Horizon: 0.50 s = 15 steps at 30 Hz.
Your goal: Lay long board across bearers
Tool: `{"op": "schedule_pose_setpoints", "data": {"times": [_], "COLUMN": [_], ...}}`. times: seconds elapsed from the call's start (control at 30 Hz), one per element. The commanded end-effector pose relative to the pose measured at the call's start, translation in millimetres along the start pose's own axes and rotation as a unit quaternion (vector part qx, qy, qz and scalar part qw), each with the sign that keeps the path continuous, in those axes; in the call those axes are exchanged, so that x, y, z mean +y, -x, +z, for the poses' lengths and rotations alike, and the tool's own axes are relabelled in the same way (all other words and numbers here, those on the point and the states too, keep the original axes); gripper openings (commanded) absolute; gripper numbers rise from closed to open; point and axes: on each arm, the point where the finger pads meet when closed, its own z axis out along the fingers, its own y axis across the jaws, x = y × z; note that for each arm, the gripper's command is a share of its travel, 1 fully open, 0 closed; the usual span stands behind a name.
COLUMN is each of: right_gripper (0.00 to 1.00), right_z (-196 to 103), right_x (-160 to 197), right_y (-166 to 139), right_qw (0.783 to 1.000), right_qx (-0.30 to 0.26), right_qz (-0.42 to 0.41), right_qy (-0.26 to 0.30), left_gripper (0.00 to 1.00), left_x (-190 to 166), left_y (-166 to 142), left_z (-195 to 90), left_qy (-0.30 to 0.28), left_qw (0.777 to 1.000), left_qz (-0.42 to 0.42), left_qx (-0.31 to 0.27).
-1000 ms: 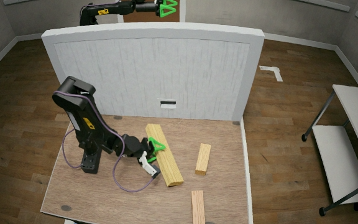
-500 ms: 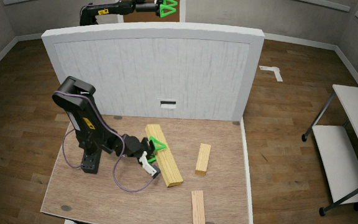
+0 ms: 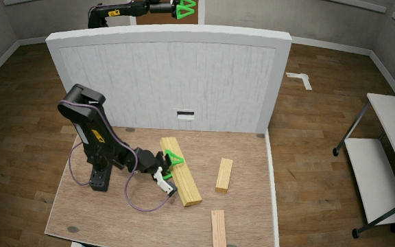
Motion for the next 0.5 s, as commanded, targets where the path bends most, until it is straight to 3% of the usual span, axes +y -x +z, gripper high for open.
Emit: {"op": "schedule_pose_setpoints", "data": {"times": [0.0,0.27,0.3,0.47], "right_gripper": [0.85,0.85,0.91,0.91], "right_z": [4.4,4.4,4.4,4.4], "right_x": [36.3,36.3,36.3,36.3], "right_y": [14.7,14.7,14.7,14.7], "right_qw": [0.998,0.998,0.998,0.998], "right_qx": [-0.013,-0.013,-0.013,-0.013], "right_qz": [-0.034,-0.034,-0.034,-0.034], "right_qy": [0.058,0.058,0.058,0.058], "left_gripper": [1.0,1.0,1.0,1.0], "left_x": [2.4,2.4,2.4,2.4], "left_y": [30.8,30.8,30.8,30.8], "left_z": [-6.0,-6.0,-6.0,-6.0], "left_qy": [0.004,0.004,0.004,0.004], "left_qw": [0.999,0.999,0.999,0.999], "left_qz": [-0.004,-0.004,-0.004,-0.004], "left_qx": [-0.037,-0.037,-0.037,-0.037]}}
